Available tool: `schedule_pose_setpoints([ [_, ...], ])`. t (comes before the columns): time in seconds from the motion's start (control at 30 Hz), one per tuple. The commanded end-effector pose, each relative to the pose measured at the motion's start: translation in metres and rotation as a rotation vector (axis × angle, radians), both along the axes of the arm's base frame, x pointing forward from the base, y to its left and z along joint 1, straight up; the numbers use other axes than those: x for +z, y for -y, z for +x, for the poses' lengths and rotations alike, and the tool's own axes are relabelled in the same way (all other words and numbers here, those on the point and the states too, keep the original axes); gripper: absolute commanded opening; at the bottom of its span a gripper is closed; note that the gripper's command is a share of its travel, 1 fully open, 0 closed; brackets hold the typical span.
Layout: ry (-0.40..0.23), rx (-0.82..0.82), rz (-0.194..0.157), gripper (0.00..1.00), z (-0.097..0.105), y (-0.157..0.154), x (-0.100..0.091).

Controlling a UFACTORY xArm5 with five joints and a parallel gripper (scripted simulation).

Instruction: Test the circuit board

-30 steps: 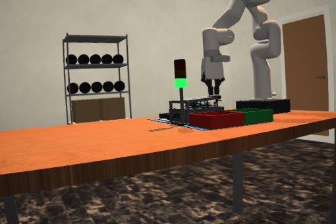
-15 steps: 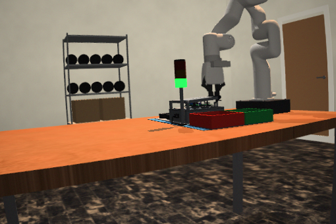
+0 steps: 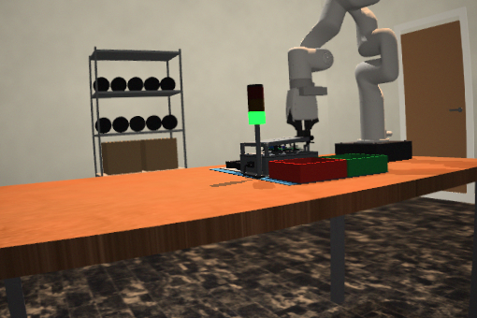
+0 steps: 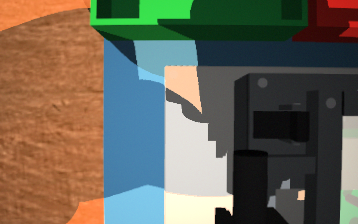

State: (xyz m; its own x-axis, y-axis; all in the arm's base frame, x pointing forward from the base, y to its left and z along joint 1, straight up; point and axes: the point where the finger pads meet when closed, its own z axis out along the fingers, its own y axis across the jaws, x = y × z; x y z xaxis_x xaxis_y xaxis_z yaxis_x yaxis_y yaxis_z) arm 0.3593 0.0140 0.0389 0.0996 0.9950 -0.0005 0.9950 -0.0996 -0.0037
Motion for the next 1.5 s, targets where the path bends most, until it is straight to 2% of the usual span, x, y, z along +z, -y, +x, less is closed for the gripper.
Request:
schedule_pose_setpoints([
  [0.0, 0.003, 0.000, 0.000, 0.00, 0.001, 0.000, 0.001],
  [1.2, 0.003, 0.000, 0.000, 0.00, 0.001, 0.000, 0.001],
  [1.47, 0.003, 0.000, 0.000, 0.00, 0.003, 0.000, 0.013],
])
